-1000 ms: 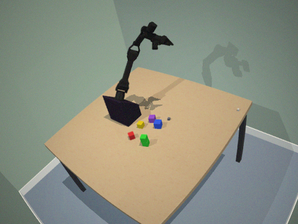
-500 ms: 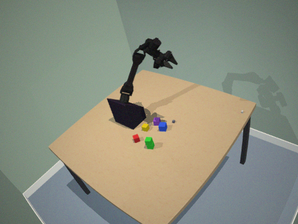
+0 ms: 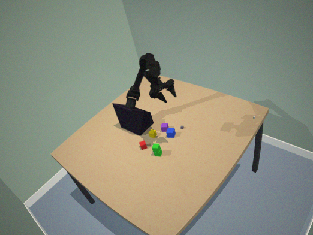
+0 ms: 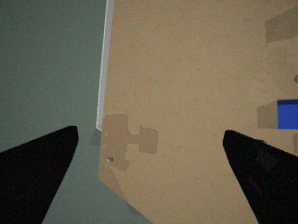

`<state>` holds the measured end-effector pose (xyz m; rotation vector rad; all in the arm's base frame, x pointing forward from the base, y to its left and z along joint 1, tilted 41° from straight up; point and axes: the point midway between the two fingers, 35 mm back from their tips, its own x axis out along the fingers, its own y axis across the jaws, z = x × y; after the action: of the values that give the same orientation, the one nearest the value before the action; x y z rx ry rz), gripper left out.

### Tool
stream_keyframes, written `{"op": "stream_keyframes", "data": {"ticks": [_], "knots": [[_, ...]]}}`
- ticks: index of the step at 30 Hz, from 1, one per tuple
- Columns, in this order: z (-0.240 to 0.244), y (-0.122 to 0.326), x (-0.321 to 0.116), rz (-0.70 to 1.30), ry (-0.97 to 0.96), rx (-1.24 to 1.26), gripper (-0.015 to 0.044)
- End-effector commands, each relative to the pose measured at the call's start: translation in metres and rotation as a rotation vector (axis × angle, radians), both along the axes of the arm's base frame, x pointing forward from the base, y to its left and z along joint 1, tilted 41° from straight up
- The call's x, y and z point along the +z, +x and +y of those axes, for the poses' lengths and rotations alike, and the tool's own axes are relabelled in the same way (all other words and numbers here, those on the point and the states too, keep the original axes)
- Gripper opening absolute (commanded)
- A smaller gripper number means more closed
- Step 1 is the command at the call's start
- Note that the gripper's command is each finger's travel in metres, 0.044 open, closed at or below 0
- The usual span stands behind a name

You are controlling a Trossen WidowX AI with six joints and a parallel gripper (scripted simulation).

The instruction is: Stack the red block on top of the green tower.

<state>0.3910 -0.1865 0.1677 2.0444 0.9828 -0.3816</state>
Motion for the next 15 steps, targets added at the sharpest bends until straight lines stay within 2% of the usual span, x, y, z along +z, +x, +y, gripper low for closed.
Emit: {"op": "stream_keyframes", "data": {"ticks": [1, 15], "knots": [[-0.004, -0.01, -0.045, 0.02, -0.078, 0.075, 0.044], [0.021, -0.085, -0.197, 0.028, -0.316, 0.523, 0.044]]}}
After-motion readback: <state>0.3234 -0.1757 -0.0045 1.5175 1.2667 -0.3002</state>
